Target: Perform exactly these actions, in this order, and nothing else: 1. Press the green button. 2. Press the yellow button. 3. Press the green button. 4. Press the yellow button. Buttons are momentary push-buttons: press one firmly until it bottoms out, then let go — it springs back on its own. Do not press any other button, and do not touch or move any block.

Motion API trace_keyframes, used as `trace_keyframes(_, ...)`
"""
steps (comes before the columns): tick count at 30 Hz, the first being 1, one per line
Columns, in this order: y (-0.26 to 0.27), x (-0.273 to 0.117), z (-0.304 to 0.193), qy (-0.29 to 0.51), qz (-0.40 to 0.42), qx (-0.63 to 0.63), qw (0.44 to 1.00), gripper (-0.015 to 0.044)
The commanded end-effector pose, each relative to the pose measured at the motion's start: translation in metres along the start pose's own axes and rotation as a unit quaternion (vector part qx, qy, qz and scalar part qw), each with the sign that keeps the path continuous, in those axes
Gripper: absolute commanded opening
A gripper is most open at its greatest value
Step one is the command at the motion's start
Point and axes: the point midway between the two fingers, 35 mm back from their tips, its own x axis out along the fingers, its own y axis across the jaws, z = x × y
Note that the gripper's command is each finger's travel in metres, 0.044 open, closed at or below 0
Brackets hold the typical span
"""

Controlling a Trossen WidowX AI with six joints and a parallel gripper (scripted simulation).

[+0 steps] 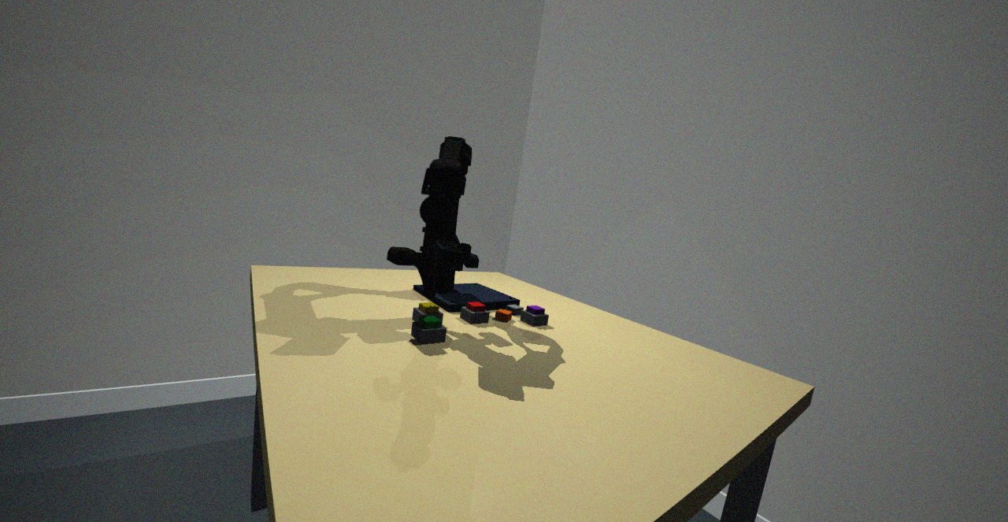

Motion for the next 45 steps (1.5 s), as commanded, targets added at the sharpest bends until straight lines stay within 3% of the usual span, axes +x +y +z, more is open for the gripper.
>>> trace_keyframes(1,0.000,0.007,0.000,0.000,0.001,-0.003,1.000,0.0020)
trace_keyframes(30,0.001,0.024,-0.001,0.000,0.001,-0.003,1.000,0.0020)
trace_keyframes(34,0.001,-0.008,-0.001,0.000,0.001,-0.003,1.000,0.0020)
trace_keyframes(38,0.001,-0.010,-0.001,0.000,0.001,-0.003,1.000,0.0020)
trace_keyframes(45,0.056,-0.025,0.045,-0.009,0.003,-0.011,1.000,0.0204)
